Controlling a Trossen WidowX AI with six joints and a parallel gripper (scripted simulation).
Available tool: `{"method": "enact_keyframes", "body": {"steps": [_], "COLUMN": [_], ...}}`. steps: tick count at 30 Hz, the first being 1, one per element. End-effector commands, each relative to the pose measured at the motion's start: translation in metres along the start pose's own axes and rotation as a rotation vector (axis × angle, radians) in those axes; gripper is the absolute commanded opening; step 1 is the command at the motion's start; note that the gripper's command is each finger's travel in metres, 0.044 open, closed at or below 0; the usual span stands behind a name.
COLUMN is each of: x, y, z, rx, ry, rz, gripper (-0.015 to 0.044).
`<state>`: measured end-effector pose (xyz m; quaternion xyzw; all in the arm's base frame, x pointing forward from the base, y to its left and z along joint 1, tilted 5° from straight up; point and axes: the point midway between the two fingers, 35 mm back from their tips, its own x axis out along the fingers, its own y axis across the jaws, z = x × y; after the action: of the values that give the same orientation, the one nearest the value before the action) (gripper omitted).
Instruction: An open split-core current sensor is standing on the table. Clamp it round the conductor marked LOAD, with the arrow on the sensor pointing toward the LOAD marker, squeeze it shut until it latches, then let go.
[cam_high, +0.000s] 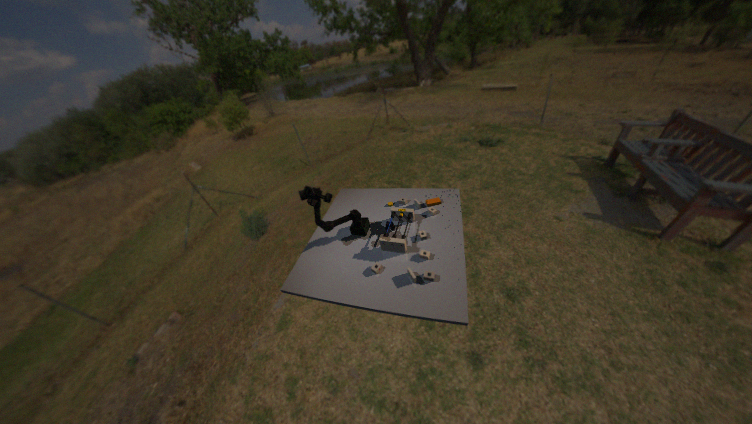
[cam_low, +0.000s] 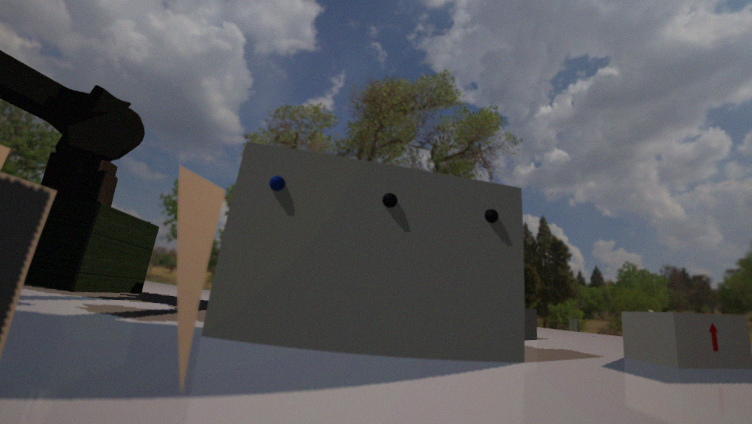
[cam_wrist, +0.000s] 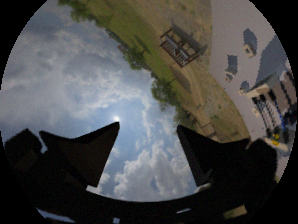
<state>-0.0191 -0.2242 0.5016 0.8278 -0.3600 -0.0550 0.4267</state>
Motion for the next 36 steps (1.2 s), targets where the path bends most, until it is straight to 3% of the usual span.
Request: {"method": "enact_keyframes", "body": {"steps": [1,13,21,28,36], "x": [0.0,-0.004,0.013,0.04,0.062], "y": [0.0,-0.086,-0.175,-0.28,-0.394], "z": [-0.003,-0.161,-0.21,-0.218,-0.175], "rx": [-0.013,-0.848,-1.299,-1.702,-2.037], "ry": [0.004,0.238,0.387,0.572,0.846], "rz": [0.005,0.233,0.283,0.273,0.196], "gripper": [0.0426,0.044,0.044,0.044,0.044]}}
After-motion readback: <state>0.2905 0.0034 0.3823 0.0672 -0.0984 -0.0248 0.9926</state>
